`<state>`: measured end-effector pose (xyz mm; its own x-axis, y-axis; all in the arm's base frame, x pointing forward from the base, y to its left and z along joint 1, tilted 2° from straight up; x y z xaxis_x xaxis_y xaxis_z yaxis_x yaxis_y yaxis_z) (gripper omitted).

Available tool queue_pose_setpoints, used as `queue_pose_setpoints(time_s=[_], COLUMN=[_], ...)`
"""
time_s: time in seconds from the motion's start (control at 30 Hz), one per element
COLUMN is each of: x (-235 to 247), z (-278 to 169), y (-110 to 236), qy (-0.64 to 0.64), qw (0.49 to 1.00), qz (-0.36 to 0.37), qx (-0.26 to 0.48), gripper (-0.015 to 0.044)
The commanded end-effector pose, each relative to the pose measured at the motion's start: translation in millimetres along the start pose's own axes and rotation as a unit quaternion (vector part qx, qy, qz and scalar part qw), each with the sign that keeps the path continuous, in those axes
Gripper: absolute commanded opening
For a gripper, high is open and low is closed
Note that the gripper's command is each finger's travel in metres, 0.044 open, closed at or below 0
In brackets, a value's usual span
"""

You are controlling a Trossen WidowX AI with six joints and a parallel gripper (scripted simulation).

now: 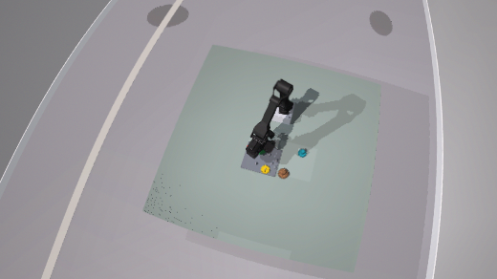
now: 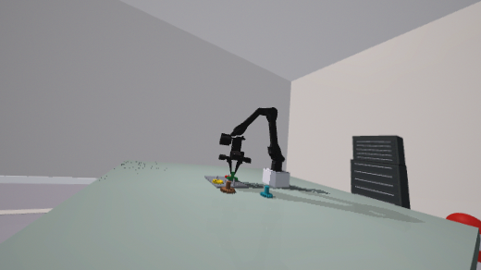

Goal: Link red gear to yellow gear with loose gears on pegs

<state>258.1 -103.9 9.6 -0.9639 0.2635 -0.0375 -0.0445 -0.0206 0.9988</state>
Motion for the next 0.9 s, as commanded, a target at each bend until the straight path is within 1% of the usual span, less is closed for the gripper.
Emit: queue_pose_setpoints(time_s=[0.0, 0.13, 0.3, 0.47, 0.5, 0.63, 0.8, 0.87], x=[0.2, -0.2, -1.0, -0.8, -0.7, -0.9, -1.1, -0.6], z=[-0.3, -1.0, -0.7, -0.3, -0.2, 0.0, 0.2, 0.3], y=[-1.3, -2.5, -3.8, -2.1, -1.5, 5.1, 38.8, 46.2], qy=[0.031, 0.049, 0.04, 0.016, 0.008, -0.014, -0.026, -0.029], qw=[1.0, 0.999, 0.999, 1.0, 1.0, 1.0, 1.0, 1.0], qz=[-0.001, -0.001, -0.001, -0.001, -0.001, -0.001, -0.001, -0.001], qx=[0.0, 0.0, 0.0, 0.0, 0.0, 0.0, 0.0, 0.0], gripper=[0.0, 0.0, 0.0, 0.0131, 0.014, 0.014, 0.014, 0.014])
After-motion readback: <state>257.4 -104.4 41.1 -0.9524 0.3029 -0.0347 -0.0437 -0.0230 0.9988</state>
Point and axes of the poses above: the point midway between the two fingers, 35 mm back from their tips, its own y axis back along the fingers, its own x axis across the jaws, z = x × y, the point moved 1 cm from there along y, back along the fingers, and after that the axes turned 14 degrees about y, right-handed, at the moved point
